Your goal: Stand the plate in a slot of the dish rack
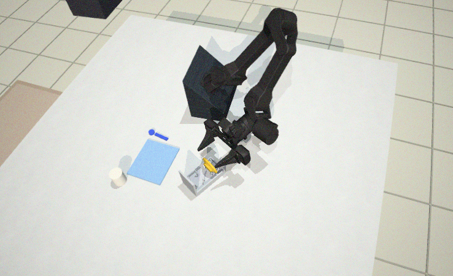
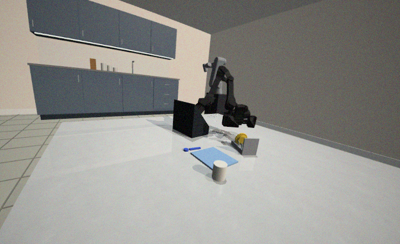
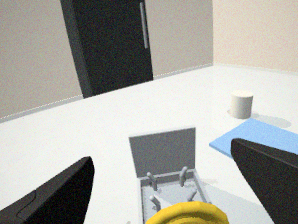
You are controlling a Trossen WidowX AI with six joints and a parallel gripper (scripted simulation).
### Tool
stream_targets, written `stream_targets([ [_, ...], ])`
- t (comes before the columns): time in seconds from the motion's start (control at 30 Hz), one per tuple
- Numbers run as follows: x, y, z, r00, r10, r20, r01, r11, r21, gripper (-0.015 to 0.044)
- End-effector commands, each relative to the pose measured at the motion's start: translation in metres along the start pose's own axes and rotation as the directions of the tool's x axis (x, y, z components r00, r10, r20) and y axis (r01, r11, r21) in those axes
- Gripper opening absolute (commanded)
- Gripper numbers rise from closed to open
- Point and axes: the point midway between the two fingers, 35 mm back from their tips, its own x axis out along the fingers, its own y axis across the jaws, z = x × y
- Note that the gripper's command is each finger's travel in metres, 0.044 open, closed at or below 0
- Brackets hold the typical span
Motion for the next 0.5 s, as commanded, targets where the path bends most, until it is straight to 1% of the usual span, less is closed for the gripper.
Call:
stream_targets([
  [0.0, -0.003, 0.0, 0.032, 1.0, 0.004, 0.003, -0.004, 1.0, -0.015, 0.04],
  [0.1, -0.006, 0.001, 0.055, 1.0, 0.017, 0.014, -0.016, 1.0, -0.023, 0.04],
  [0.2, -0.005, 0.001, 0.057, 1.0, 0.015, 0.014, -0.014, 0.999, -0.029, 0.04],
  [0.47, 0.013, -0.012, 0.06, 0.992, -0.121, -0.045, 0.107, 0.967, -0.229, 0.04],
])
